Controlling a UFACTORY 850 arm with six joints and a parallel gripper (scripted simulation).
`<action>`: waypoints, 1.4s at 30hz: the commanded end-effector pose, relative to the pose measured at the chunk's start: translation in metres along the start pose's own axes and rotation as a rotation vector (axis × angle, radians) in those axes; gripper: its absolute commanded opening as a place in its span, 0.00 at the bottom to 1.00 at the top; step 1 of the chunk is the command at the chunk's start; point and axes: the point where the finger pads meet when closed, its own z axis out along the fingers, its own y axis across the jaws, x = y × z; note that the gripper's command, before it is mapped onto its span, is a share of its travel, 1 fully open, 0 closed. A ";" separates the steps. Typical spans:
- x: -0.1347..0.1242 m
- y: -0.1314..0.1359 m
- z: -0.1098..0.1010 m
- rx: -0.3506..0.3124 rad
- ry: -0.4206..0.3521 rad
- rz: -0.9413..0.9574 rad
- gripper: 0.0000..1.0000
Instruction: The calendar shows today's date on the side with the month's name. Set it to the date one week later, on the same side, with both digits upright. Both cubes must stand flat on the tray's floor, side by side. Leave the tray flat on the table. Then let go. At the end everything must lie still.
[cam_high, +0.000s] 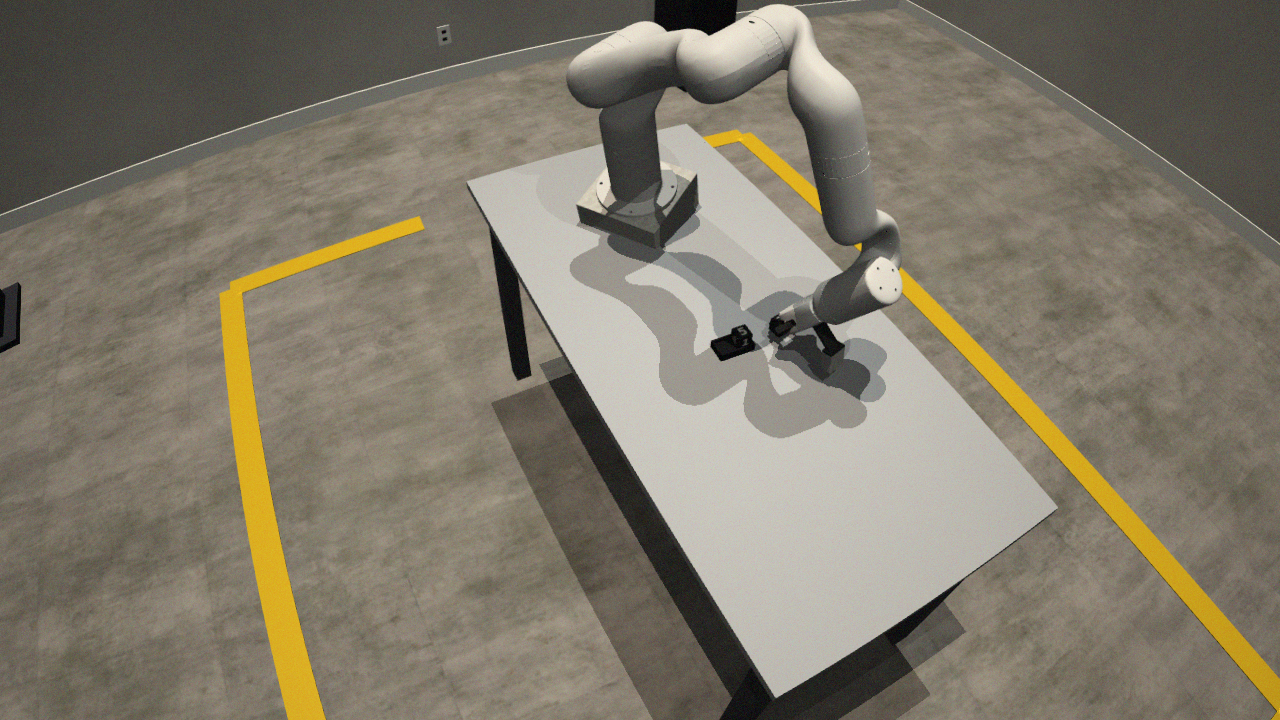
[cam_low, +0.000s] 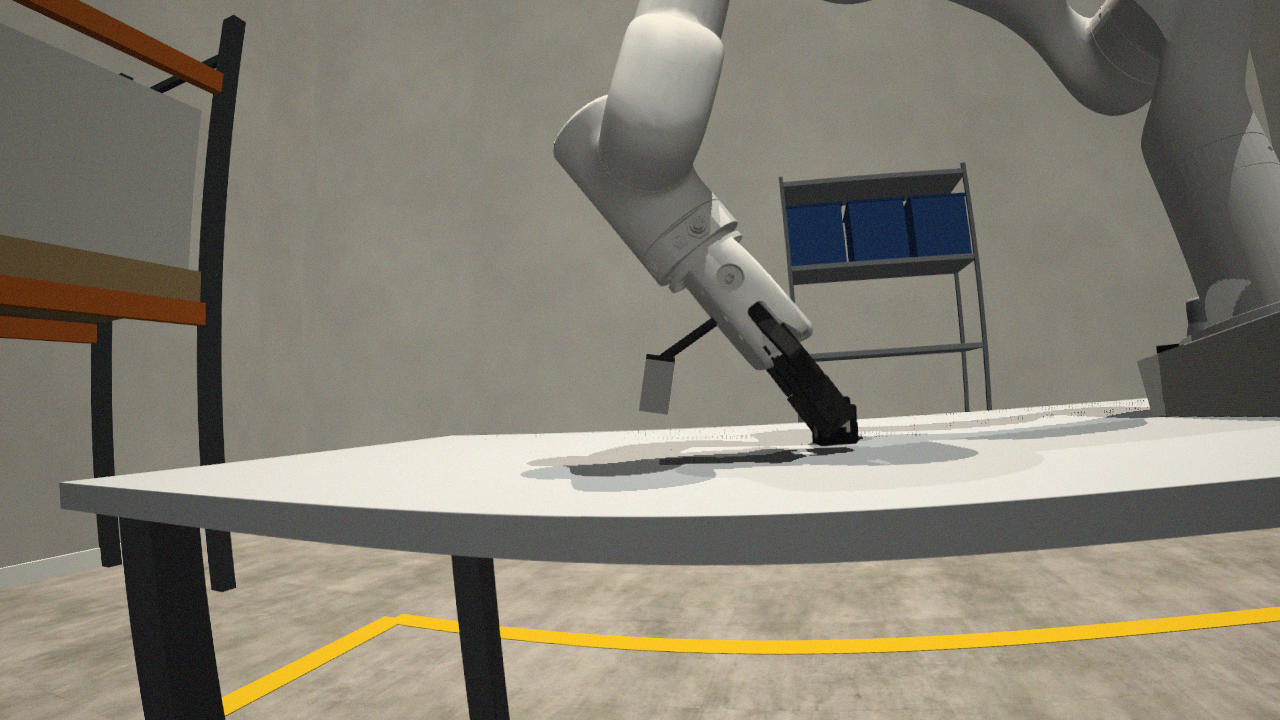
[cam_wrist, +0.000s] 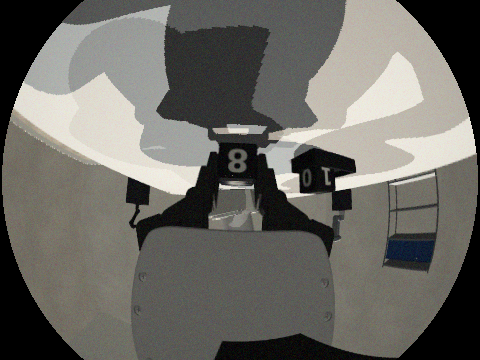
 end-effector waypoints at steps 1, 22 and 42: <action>0.000 0.000 -0.001 0.000 0.002 0.000 0.29; 0.000 0.000 -0.001 0.000 0.002 0.000 0.29; 0.003 0.000 0.003 0.000 0.002 0.000 0.29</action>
